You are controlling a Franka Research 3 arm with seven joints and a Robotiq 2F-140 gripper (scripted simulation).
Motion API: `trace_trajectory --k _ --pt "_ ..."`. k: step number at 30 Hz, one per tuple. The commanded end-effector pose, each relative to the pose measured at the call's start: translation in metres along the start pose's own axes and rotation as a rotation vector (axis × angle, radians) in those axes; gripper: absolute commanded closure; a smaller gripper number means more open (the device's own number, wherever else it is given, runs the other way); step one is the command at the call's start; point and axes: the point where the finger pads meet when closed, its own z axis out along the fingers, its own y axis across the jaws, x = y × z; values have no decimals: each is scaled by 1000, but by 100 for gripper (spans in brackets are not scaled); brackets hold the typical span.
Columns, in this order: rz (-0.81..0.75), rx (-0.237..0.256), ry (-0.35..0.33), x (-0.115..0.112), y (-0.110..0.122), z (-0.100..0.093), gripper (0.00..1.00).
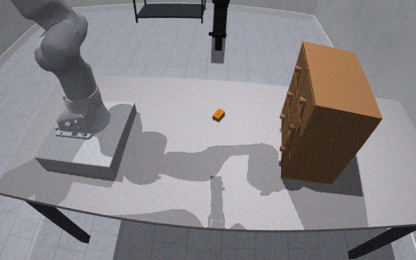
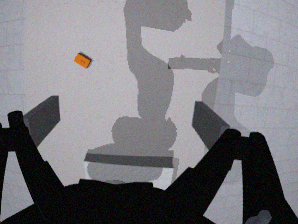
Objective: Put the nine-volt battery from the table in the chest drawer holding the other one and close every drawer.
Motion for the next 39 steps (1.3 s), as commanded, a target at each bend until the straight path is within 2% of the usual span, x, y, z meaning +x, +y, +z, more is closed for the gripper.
trace_trajectory --k 1,16,24,39 --pt "10 1 3 0 -1 0 0" --pt "5 0 0 0 0 0 0" --pt "17 0 1 1 0 10 0" --pt "114 2 2 7 0 83 0"
